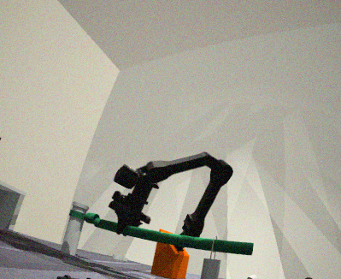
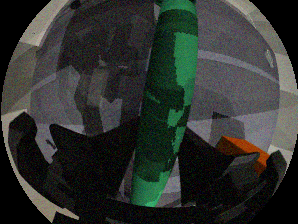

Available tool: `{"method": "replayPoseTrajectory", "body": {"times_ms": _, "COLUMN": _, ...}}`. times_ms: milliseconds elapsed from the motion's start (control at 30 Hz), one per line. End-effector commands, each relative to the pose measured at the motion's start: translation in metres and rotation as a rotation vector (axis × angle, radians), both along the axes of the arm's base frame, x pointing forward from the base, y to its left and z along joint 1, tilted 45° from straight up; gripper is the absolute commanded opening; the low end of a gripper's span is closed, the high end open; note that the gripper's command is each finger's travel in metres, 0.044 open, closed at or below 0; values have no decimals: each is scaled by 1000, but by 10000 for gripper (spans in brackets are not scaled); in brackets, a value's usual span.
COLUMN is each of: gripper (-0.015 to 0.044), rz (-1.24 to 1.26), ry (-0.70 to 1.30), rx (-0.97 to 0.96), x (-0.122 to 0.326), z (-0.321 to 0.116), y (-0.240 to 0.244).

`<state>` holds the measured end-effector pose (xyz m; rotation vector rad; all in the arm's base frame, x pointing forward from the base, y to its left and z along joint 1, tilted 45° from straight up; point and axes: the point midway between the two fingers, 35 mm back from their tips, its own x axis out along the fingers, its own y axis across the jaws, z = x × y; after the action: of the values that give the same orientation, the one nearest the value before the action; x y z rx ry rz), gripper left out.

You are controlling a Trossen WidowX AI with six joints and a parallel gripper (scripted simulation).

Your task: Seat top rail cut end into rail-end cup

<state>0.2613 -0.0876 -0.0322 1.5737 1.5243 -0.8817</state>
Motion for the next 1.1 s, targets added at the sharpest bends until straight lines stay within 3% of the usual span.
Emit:
{"method": "replayPoseTrajectory", "body": {"times_ms": 0, "gripper": 0, "rz": -3, "ry": -16, "rx": -22, "x": 3, "z": 1, "y": -8}}
{"method": "replayPoseTrajectory", "body": {"times_ms": 1067, "gripper": 0, "rz": 1, "ry": 0, "rx": -1, "x": 0, "z": 0, "y": 0}}
